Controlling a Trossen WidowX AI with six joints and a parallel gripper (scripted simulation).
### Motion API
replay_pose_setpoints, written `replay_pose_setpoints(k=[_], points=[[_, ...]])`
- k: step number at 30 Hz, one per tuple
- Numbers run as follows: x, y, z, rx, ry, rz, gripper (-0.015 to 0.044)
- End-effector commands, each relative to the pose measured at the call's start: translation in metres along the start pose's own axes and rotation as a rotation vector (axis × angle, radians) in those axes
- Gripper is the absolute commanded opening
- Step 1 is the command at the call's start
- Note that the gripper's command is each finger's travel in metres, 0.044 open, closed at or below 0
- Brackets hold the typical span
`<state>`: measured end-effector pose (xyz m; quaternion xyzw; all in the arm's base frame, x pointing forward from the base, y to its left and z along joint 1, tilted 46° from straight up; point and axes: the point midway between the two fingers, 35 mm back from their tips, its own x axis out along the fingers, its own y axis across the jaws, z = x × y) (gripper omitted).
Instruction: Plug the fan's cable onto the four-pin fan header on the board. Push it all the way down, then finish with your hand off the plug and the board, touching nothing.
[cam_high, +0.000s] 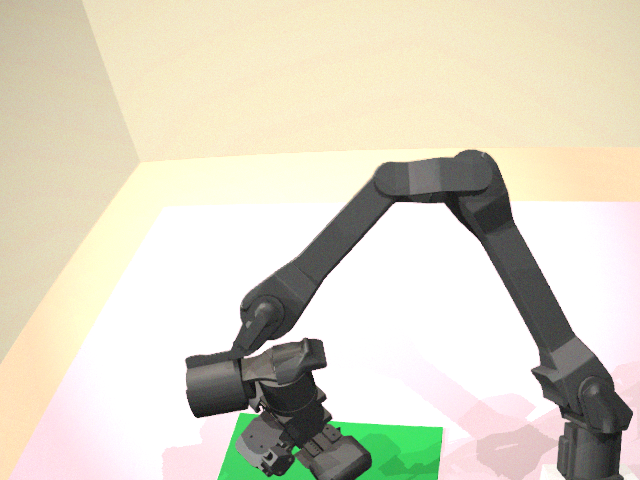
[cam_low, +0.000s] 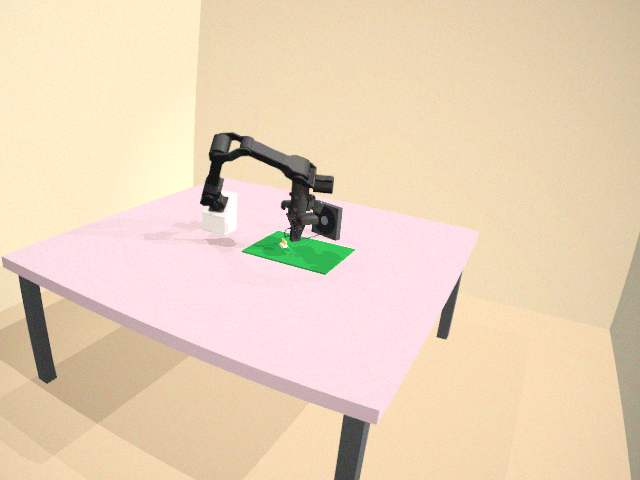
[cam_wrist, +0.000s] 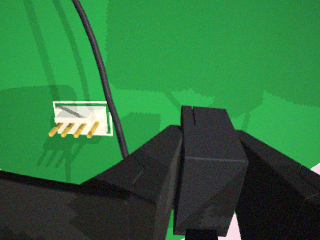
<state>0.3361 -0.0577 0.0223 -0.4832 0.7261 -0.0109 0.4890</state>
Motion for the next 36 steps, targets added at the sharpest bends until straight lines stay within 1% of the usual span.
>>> replay_pose_setpoints(k=[1,4,36], points=[[-0.007,-0.001,-0.001,0.015,-0.001,0.004,0.0000],[-0.007,0.001,-0.002,0.067,-0.001,0.004,0.0000],[-0.007,0.051,-0.015,1.179,0.003,0.007,0.0000]])
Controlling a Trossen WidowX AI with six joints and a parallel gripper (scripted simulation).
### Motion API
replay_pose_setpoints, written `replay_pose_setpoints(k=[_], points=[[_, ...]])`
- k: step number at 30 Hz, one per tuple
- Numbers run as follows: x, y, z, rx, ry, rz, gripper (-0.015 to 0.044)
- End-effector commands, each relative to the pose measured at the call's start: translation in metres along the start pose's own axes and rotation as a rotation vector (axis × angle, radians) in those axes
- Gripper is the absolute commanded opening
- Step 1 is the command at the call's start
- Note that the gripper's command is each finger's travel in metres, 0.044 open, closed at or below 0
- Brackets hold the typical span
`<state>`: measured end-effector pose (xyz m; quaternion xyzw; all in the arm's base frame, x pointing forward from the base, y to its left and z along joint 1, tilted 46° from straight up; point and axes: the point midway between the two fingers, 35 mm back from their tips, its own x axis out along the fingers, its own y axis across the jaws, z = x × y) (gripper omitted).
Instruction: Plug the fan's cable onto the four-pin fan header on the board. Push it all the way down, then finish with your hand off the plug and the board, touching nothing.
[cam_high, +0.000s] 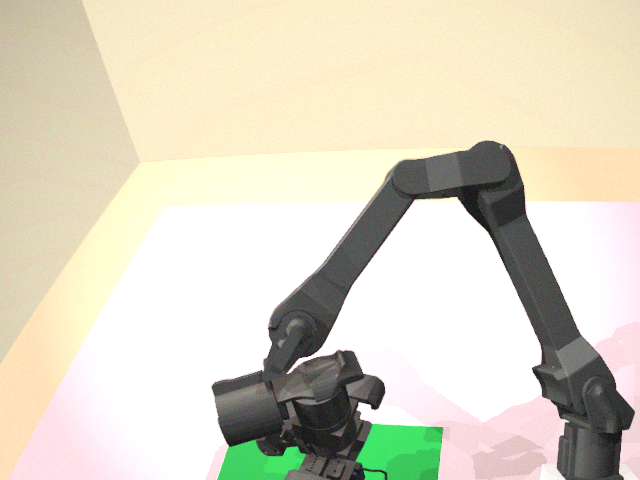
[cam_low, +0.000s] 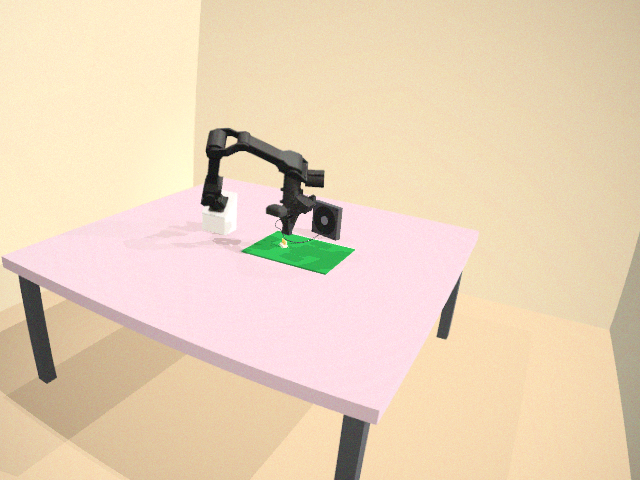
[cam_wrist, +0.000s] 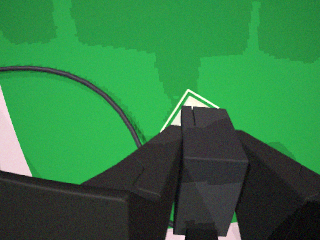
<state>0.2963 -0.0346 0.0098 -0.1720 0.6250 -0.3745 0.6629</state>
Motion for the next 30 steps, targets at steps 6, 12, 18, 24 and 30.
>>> replay_pose_setpoints(k=[6,12,18,24,30], points=[[0.000,0.001,-0.016,0.337,0.000,0.006,0.0000],[0.001,0.002,-0.022,0.458,0.000,0.005,0.0000],[0.001,0.002,-0.022,0.458,0.000,0.005,0.0000],[-0.001,0.000,-0.018,0.473,0.000,0.005,0.0000],[-0.001,-0.001,-0.016,0.471,0.000,0.005,0.0000]])
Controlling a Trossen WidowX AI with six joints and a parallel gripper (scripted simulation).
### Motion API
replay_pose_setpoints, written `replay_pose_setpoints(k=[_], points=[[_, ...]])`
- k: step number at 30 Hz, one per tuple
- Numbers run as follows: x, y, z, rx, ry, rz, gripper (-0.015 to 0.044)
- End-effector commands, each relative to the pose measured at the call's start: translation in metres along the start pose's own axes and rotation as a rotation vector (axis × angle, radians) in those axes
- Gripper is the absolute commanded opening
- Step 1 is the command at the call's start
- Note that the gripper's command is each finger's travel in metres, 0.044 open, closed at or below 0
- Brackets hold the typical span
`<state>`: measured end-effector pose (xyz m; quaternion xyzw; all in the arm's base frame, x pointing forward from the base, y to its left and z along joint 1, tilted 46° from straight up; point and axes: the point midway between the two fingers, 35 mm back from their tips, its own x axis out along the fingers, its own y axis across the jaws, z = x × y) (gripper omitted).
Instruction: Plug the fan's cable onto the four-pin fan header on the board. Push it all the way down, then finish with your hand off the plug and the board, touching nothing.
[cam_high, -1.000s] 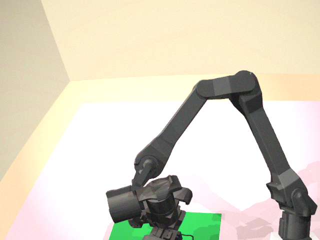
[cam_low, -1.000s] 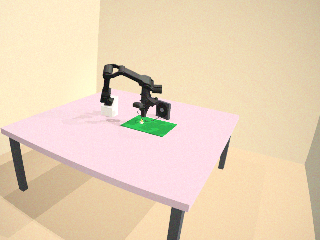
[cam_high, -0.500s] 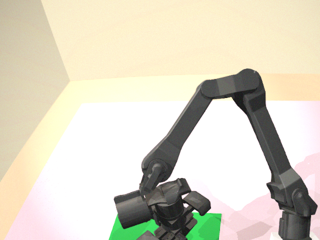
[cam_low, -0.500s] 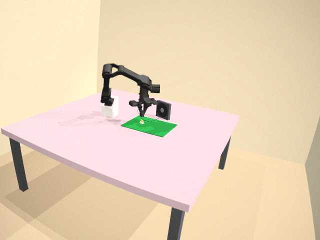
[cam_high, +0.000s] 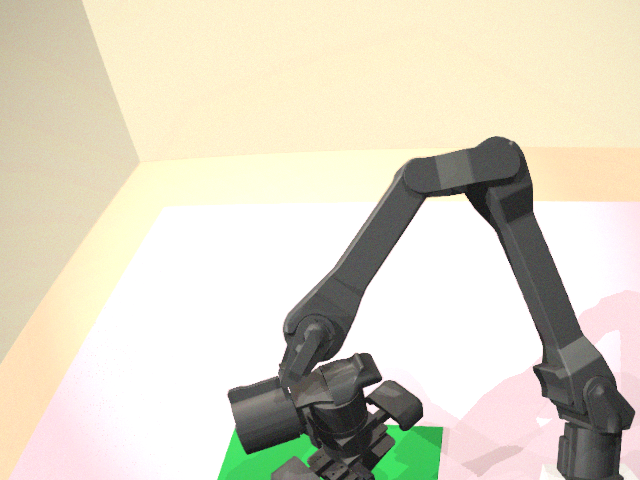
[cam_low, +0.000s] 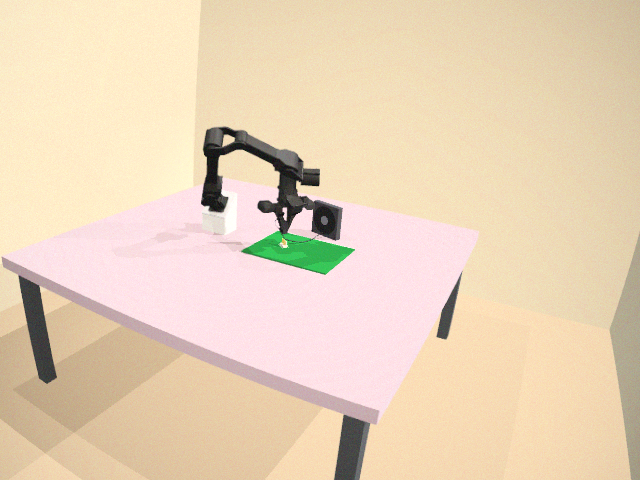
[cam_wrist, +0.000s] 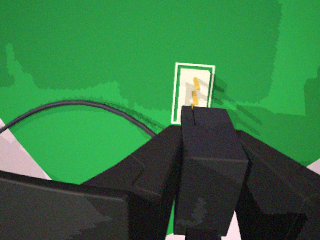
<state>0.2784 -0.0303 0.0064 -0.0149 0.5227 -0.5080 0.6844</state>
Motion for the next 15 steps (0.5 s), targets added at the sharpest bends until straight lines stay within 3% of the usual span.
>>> replay_pose_setpoints(k=[1,15], points=[[-0.0016,0.0004,0.0044,0.007,0.000,0.005,0.0000],[-0.0016,0.0007,0.0063,-0.007,0.000,0.005,0.0000]])
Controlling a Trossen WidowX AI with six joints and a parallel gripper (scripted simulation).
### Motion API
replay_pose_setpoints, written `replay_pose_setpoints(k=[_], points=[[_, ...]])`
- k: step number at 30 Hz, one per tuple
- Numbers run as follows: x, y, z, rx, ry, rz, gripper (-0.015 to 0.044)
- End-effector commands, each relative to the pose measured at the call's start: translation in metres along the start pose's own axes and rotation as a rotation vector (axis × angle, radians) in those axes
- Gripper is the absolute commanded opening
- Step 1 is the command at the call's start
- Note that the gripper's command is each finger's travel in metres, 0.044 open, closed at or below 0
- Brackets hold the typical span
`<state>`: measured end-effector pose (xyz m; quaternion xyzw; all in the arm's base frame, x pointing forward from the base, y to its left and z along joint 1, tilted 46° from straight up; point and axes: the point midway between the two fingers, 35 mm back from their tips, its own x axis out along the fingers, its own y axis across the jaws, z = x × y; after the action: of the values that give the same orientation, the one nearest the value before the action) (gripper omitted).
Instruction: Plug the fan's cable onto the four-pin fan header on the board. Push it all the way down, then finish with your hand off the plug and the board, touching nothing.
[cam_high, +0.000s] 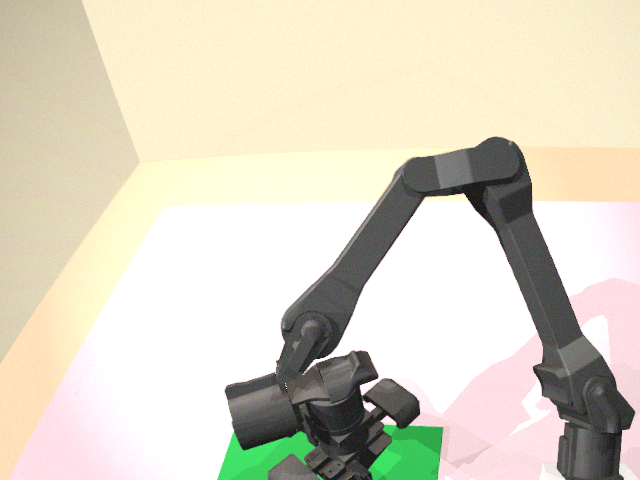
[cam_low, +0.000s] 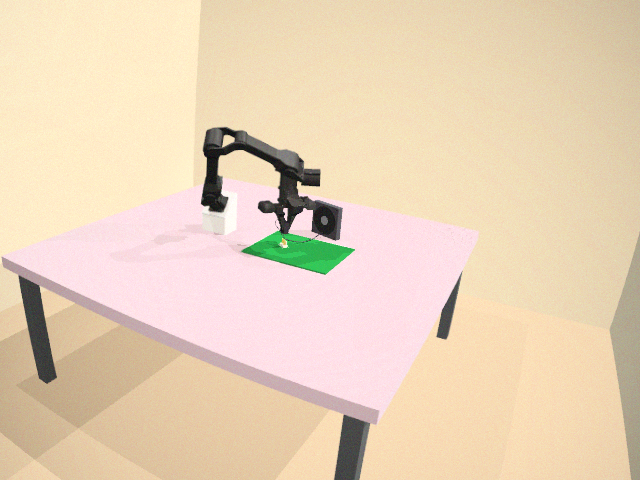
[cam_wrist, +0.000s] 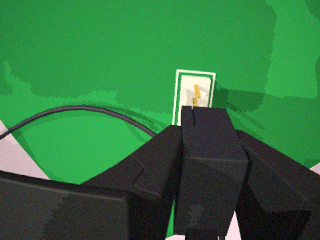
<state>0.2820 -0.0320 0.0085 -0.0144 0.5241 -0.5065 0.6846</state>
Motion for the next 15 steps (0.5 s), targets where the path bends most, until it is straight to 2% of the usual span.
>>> replay_pose_setpoints(k=[1,5,15], points=[[0.002,0.000,0.002,-0.005,-0.002,0.002,0.0000],[0.021,0.000,0.002,-0.004,-0.003,0.001,0.0000],[0.021,0.000,0.002,-0.004,-0.003,0.001,0.0000]])
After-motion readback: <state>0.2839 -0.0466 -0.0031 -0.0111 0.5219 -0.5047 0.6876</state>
